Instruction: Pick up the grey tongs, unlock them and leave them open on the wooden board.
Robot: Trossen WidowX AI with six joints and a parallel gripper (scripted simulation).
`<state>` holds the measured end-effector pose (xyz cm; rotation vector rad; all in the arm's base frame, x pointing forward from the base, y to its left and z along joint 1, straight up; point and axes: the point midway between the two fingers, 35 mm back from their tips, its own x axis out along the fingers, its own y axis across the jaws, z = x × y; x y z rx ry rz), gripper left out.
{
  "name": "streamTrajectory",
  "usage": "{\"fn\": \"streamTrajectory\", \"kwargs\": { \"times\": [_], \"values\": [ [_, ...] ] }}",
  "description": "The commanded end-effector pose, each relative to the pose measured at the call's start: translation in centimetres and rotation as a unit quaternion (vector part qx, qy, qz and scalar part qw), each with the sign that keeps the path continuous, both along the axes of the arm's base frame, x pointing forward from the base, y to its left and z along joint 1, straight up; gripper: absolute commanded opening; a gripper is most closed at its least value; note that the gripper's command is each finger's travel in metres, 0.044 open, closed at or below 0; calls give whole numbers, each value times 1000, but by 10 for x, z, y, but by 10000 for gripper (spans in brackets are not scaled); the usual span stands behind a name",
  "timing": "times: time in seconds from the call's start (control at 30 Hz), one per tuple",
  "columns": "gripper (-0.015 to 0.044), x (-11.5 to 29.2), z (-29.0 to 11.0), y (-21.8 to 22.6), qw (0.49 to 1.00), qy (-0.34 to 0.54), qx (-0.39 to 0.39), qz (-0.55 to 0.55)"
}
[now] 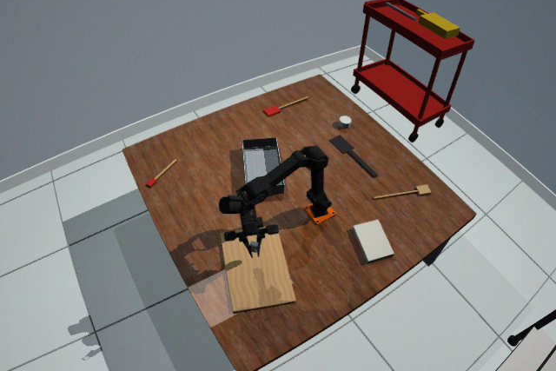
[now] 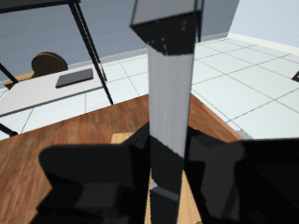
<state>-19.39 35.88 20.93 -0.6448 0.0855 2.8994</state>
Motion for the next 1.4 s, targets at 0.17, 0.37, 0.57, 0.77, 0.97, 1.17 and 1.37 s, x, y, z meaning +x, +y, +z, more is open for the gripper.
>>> {"fn": "streamTrajectory", "kwargs": {
  "times": [0.17,0.37,0.57,0.77,0.97,1.17,1.37],
  "values": [
    [-150,-10,-3,10,998,-63,-18,-9],
    [-150,-15,-7,14,994,-108,-32,-13],
    [-150,-19,-11,16,987,-155,-45,-15],
    [-150,-22,-15,16,977,-203,-55,-14],
    [-150,-24,-17,14,966,-252,-63,-11],
    [-150,-25,-19,12,951,-302,-69,-6],
    [-150,-25,-20,8,933,-351,-72,1]
  ]
}}
